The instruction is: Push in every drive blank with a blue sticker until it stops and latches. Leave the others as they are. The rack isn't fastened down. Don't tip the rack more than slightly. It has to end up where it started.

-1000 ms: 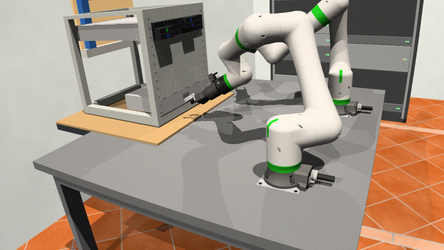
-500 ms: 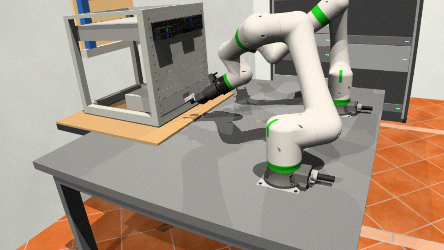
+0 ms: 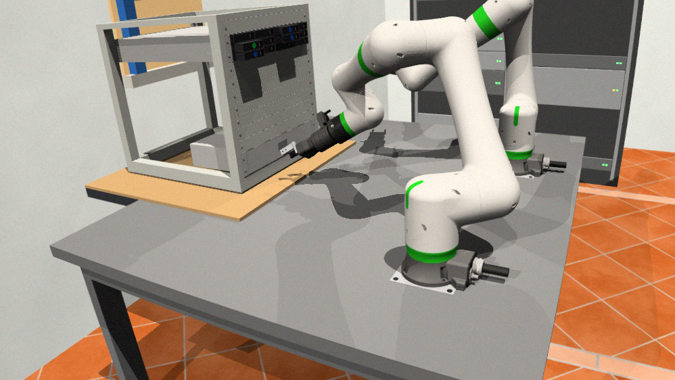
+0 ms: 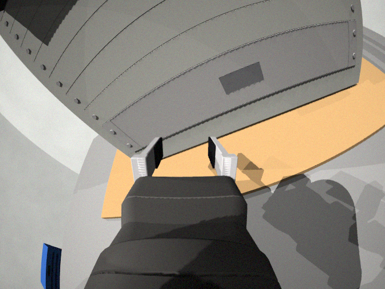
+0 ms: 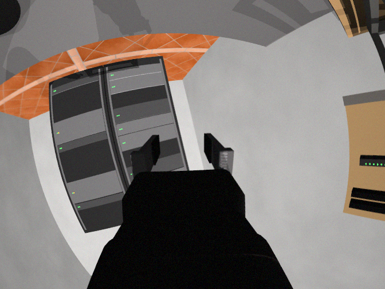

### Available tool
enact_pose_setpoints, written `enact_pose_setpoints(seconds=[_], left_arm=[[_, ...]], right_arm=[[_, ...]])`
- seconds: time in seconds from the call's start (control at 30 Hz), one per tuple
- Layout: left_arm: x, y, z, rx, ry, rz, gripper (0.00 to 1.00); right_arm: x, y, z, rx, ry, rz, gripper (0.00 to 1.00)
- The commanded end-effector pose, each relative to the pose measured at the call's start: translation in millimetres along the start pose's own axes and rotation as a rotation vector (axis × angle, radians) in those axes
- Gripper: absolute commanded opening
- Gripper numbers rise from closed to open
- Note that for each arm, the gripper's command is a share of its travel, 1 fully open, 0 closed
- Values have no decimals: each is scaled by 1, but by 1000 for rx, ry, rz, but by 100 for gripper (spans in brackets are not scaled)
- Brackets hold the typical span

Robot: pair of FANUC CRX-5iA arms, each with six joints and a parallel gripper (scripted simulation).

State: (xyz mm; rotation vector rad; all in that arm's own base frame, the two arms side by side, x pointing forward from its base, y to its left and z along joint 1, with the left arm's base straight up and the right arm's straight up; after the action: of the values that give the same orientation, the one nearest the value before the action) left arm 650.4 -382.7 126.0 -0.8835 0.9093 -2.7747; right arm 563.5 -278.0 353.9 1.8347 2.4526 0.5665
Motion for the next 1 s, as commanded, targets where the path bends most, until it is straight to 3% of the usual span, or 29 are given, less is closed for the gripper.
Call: enact_pose_setpoints(seconds=[0.0,0.27,0.3,0.37,0.47,0.77,0.87,0.93,0.97], left_arm=[[1,-1,1,2,2,0,100],[1,-1,1,2,2,0,100],[1,-1,1,2,2,0,100],[1,-1,1,2,2,0,100],[1,-1,2,2,2,0,100],[4,-2,5,24,9,0,100],[7,-4,8,42,16,0,100],[7,-4,8,42,16,0,100],[9,-4,9,50,18,0,100]], right_arm=[[-26,-28,-17,21,2,87,100],[-92,-141,-66,93,66,389,100],[-97,-157,-71,102,82,431,100],[-97,-157,-71,102,82,431,100],[-115,-216,-89,125,145,557,100],[-124,-342,-115,150,353,800,100],[-121,-379,-119,148,436,858,100],[-121,-379,-119,148,436,858,100],[-118,-396,-121,145,479,882,100]])
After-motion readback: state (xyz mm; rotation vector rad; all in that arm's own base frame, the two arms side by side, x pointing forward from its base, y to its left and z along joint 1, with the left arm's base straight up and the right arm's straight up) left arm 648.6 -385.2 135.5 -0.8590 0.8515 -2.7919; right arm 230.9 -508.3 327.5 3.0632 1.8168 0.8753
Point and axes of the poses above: on each arm, the point where the finger pads meet when closed, its own x axis back along the fingers, its own y axis across the jaws, z = x × y, the point moved 1 cm from there along x, back along the fingers, and after that the axes turned 6 degrees about -x, right-handed, at the moved point
